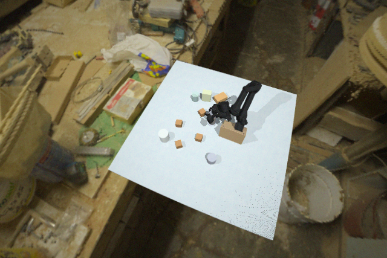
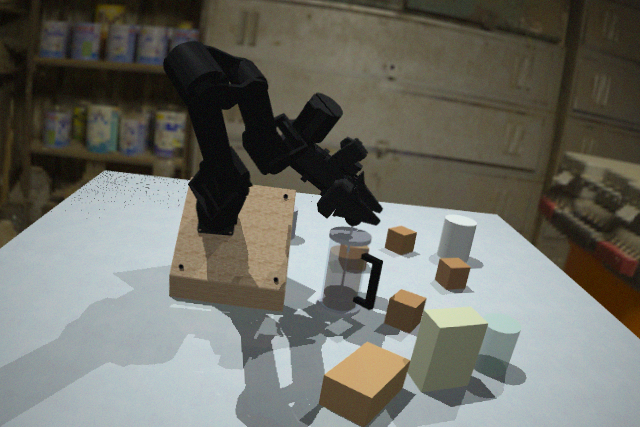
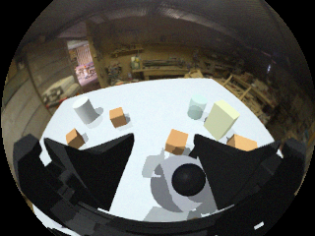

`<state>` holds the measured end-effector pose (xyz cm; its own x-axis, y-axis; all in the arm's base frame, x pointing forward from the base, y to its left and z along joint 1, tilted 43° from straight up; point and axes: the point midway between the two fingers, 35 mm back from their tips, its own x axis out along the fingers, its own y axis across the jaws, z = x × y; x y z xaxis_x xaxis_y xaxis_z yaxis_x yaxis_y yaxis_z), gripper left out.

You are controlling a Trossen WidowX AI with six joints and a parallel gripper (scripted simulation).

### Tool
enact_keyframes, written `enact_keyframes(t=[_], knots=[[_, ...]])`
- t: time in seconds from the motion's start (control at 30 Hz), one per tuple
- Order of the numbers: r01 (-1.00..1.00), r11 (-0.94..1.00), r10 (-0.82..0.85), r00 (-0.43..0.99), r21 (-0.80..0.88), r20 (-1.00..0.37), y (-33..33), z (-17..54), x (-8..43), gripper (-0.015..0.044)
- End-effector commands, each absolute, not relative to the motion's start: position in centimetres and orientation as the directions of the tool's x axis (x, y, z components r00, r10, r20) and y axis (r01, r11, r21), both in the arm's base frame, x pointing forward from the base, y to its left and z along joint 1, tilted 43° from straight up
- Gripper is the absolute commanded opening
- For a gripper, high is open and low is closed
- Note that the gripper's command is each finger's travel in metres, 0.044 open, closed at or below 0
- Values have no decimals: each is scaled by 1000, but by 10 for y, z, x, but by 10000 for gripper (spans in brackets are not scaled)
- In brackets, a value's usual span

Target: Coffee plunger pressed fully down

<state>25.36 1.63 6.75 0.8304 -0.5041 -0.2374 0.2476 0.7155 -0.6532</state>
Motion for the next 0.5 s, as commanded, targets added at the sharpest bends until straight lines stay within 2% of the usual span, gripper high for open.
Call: enact_keyframes(t=[0.0,0.07,0.47], knots=[[241,721,-496,834,-650,-241,18,67,254,411],[241,721,-496,834,-650,-241,18,67,254,440],[203,743,-452,855,-637,-254,48,81,263,440]])
